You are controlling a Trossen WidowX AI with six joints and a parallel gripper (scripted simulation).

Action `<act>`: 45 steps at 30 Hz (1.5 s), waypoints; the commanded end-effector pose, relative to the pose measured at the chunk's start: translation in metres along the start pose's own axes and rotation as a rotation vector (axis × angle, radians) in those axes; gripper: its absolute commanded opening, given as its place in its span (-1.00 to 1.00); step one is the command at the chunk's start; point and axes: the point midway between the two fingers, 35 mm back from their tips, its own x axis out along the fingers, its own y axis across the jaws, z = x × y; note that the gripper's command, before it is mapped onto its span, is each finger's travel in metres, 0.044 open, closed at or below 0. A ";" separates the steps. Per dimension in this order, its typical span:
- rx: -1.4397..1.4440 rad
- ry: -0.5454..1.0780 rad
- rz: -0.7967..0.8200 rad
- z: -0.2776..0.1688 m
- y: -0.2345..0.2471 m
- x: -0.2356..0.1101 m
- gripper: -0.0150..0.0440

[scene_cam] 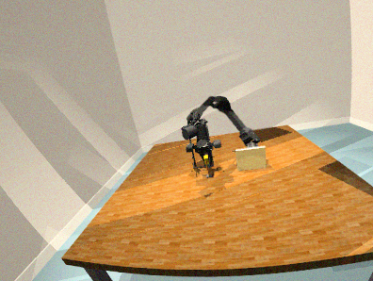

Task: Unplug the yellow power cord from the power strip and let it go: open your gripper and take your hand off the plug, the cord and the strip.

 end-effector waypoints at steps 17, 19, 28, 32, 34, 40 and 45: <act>-0.002 -0.003 -0.003 0.012 0.001 -0.003 0.84; -0.002 -0.004 -0.003 0.025 0.000 -0.006 1.00; -0.002 -0.006 -0.004 0.065 0.002 -0.014 1.00; -0.002 -0.006 -0.004 0.065 0.002 -0.014 1.00; -0.002 -0.006 -0.004 0.065 0.002 -0.014 1.00; -0.002 -0.006 -0.004 0.065 0.002 -0.014 1.00; -0.002 -0.006 -0.004 0.065 0.002 -0.014 1.00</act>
